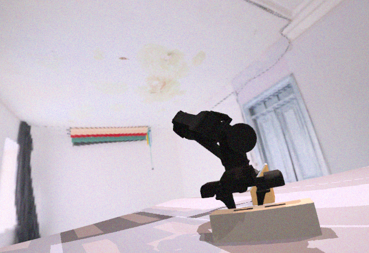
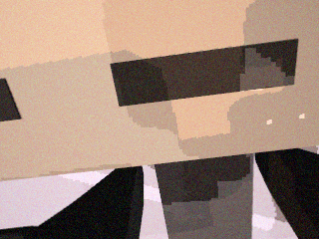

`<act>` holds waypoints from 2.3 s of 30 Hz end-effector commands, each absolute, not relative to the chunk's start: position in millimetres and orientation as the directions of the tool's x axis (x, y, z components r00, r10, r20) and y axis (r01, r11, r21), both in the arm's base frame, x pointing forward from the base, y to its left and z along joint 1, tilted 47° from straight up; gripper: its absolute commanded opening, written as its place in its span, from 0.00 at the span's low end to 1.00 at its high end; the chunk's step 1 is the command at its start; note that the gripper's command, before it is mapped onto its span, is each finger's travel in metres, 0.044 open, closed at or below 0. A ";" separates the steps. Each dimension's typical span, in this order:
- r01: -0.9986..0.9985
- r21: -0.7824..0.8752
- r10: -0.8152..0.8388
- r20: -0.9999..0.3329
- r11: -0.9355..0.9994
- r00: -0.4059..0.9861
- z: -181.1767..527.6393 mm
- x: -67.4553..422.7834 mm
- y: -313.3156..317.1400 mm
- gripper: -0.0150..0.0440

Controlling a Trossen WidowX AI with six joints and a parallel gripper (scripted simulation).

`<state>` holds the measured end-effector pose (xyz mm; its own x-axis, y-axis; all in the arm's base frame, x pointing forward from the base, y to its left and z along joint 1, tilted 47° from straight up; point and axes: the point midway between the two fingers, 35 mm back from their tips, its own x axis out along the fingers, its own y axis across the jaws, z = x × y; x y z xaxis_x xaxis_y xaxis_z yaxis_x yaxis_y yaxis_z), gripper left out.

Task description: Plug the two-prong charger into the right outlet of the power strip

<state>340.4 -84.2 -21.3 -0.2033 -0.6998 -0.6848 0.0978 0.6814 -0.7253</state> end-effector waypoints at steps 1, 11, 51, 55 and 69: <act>0.098 -0.727 -0.702 -0.684 0.680 -0.200 -20.9 341.0 -84.1 0.88; 0.100 -0.727 -0.702 -0.684 0.679 -0.198 -21.0 339.6 -83.9 1.00; 0.112 -0.728 -0.707 -0.684 0.676 -0.179 -21.5 329.1 -82.3 1.00; 0.112 -0.728 -0.707 -0.684 0.676 -0.179 -21.6 326.8 -81.8 1.00; 0.112 -0.728 -0.707 -0.684 0.677 -0.179 -22.2 312.8 -79.0 1.00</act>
<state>316.5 -80.5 -23.7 -0.1850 -0.7064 -0.6832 0.1061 0.6768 -0.7285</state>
